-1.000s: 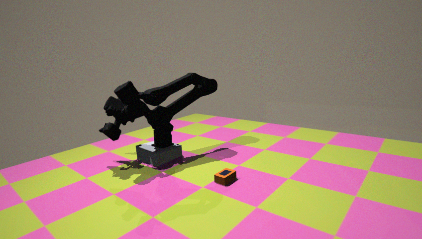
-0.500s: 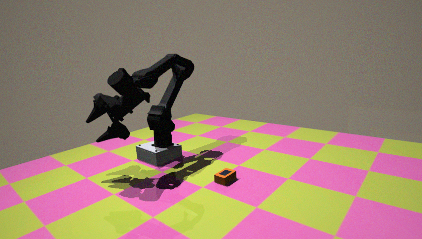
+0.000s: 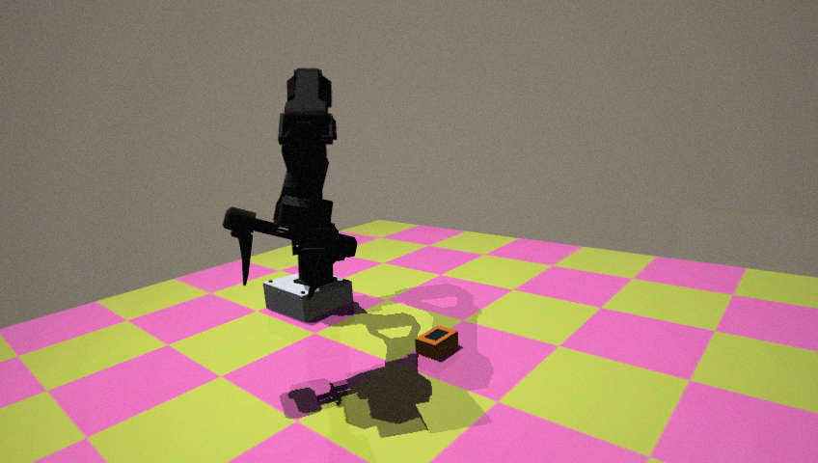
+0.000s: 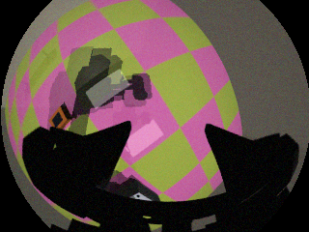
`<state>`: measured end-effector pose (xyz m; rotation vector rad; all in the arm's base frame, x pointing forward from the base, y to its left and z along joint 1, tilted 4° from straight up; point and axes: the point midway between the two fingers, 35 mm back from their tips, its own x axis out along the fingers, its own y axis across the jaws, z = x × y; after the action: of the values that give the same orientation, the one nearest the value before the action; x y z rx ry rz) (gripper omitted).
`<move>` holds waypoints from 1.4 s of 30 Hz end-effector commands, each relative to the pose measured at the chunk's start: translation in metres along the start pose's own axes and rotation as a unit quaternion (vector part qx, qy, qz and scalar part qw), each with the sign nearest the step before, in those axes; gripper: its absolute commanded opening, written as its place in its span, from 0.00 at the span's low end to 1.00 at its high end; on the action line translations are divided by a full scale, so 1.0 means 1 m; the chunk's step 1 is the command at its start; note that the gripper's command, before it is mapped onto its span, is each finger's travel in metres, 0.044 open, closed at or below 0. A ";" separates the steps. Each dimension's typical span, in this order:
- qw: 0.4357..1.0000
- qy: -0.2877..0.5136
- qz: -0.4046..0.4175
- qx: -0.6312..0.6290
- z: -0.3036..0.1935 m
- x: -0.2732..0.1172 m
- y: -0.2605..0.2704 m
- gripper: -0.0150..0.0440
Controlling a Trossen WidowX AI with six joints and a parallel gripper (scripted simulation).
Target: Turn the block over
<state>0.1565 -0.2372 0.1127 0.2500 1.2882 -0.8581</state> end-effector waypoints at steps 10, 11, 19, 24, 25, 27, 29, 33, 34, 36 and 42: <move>0.934 0.084 0.221 -0.268 0.012 -0.041 0.212 1.00; 0.932 0.085 0.223 -0.271 0.013 -0.042 0.218 1.00; 0.932 0.086 0.224 -0.273 0.007 -0.022 0.230 1.00; 0.932 0.086 0.224 -0.273 0.004 -0.012 0.234 1.00; 0.932 0.086 0.224 -0.273 0.004 -0.012 0.234 1.00; 0.932 0.086 0.224 -0.273 0.002 -0.005 0.237 1.00; 0.932 0.086 0.224 -0.273 0.000 0.001 0.241 1.00; 0.932 0.086 0.224 -0.273 0.000 0.001 0.241 1.00; 0.932 0.086 0.224 -0.273 0.000 0.002 0.241 1.00; 0.932 0.086 0.224 -0.273 -0.001 0.005 0.242 1.00; 0.932 0.086 0.224 -0.273 -0.004 0.013 0.246 1.00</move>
<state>0.3239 -0.0761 0.0373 0.1567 1.4900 -0.0738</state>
